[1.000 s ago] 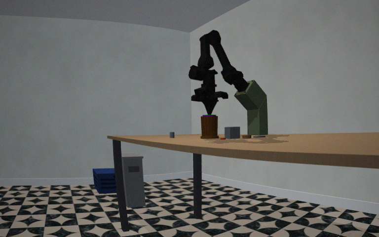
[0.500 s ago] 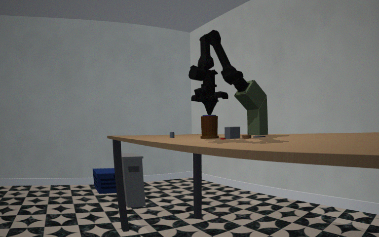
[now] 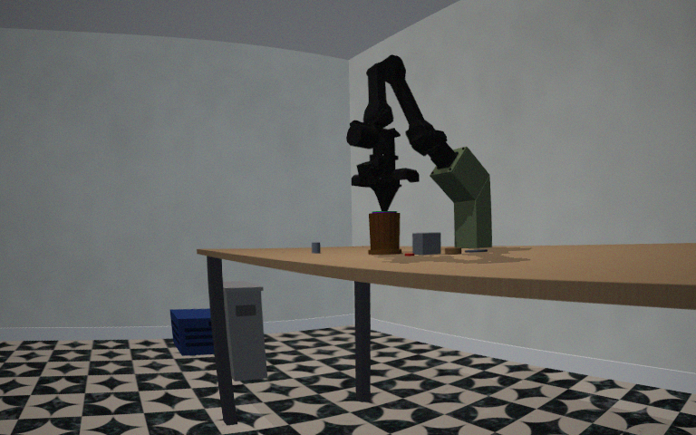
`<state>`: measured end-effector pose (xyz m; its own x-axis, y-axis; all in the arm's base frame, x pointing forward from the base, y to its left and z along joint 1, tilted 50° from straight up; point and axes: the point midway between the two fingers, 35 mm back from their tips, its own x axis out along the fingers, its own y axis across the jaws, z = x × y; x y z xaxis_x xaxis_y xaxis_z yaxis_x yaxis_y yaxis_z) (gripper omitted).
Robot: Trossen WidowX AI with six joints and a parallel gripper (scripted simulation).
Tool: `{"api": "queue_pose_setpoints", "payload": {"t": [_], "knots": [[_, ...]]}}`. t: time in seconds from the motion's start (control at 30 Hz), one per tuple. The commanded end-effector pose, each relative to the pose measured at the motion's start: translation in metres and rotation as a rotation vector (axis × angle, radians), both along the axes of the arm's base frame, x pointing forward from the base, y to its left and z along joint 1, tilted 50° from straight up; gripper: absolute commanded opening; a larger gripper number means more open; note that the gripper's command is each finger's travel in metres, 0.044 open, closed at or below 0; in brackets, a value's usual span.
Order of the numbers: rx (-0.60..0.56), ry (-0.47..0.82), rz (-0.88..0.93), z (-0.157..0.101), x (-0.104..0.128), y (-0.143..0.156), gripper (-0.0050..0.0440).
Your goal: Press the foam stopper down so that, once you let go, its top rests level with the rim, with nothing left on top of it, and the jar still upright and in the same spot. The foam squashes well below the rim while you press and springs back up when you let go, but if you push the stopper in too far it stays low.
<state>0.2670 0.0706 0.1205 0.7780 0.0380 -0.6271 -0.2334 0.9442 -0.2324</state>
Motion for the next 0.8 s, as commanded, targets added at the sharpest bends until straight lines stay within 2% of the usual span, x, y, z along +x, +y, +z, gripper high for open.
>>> {"api": "queue_pose_setpoints", "payload": {"t": [0.0, 0.77], "knots": [[-0.006, 0.013, 0.000, -0.0053, -0.0010, -0.0011, 0.0000], [-0.006, 0.013, 0.000, -0.0071, -0.0004, -0.0013, 0.0000]]}}
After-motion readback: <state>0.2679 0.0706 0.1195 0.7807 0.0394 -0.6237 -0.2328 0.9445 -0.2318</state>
